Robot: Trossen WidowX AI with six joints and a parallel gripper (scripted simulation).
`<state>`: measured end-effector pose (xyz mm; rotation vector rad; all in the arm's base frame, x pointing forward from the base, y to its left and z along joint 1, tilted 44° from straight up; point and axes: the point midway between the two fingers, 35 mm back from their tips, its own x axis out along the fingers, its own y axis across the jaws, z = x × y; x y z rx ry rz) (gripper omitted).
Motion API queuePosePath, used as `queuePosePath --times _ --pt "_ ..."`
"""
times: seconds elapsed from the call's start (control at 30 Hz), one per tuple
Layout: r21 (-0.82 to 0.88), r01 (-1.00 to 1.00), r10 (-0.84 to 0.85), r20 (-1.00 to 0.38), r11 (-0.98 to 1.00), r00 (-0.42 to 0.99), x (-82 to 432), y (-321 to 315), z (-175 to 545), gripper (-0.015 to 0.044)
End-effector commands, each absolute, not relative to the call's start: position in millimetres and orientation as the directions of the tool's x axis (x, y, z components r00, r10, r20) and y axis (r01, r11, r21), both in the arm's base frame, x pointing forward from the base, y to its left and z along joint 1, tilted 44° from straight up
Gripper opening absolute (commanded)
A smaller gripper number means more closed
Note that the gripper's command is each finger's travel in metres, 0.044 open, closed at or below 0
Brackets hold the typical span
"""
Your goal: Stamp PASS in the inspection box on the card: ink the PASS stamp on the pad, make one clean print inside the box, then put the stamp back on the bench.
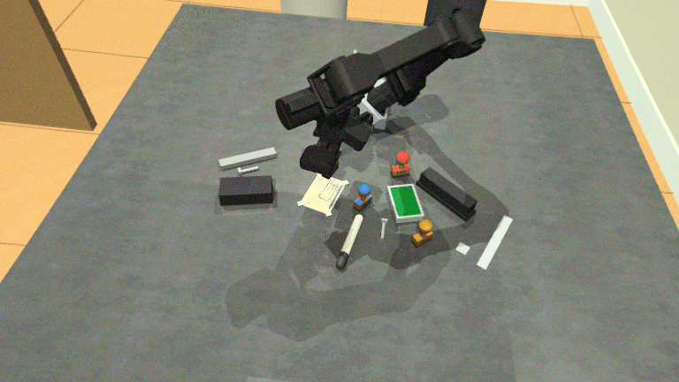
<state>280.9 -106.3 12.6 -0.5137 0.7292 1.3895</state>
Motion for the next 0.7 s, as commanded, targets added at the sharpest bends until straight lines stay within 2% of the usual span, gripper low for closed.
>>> queuePosePath --times 0.0,0.67 --pt "0.088 -0.988 0.688 -0.725 0.123 0.021 281.3 -106.1 9.1 0.0000" --pt "0.088 -0.988 0.688 -0.726 0.123 0.021 282.6 -97.3 -0.9 0.0000"
